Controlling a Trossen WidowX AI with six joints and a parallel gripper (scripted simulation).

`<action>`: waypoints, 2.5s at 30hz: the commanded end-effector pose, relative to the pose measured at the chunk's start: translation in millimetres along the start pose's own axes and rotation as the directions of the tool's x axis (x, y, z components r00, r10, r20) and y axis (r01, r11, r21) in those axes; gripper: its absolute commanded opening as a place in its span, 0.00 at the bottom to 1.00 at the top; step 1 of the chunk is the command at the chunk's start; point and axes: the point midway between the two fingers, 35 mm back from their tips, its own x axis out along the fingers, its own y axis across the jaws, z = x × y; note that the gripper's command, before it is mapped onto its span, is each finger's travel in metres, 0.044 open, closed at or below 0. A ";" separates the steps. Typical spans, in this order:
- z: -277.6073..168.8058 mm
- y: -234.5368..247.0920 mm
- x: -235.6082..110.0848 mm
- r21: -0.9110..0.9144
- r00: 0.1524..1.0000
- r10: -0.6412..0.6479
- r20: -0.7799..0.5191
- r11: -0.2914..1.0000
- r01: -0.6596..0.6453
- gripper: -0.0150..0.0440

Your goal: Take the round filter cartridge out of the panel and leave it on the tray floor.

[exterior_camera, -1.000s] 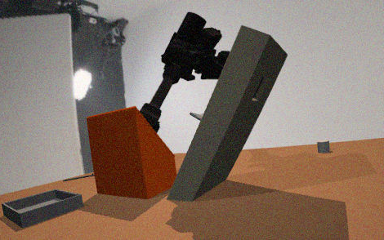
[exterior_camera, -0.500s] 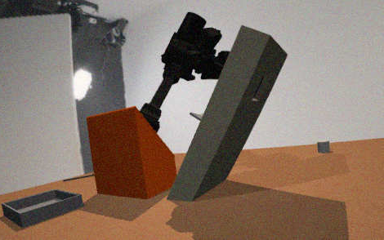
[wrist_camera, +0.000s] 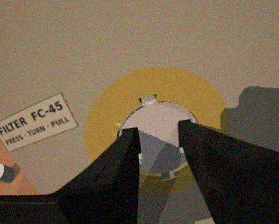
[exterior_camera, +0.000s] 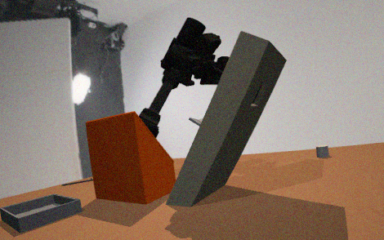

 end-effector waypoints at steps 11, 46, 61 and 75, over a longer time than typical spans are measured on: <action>-4.0 -0.9 5.0 0.008 1.000 0.001 -0.016 1.000 -0.001 0.45; -4.1 -0.8 9.3 0.008 1.000 0.002 -0.016 1.000 -0.001 0.45; -1.2 0.6 6.7 0.002 1.000 0.006 -0.005 1.000 -0.006 0.40; -3.4 -0.5 11.7 0.170 1.000 0.003 -0.013 0.985 0.000 0.25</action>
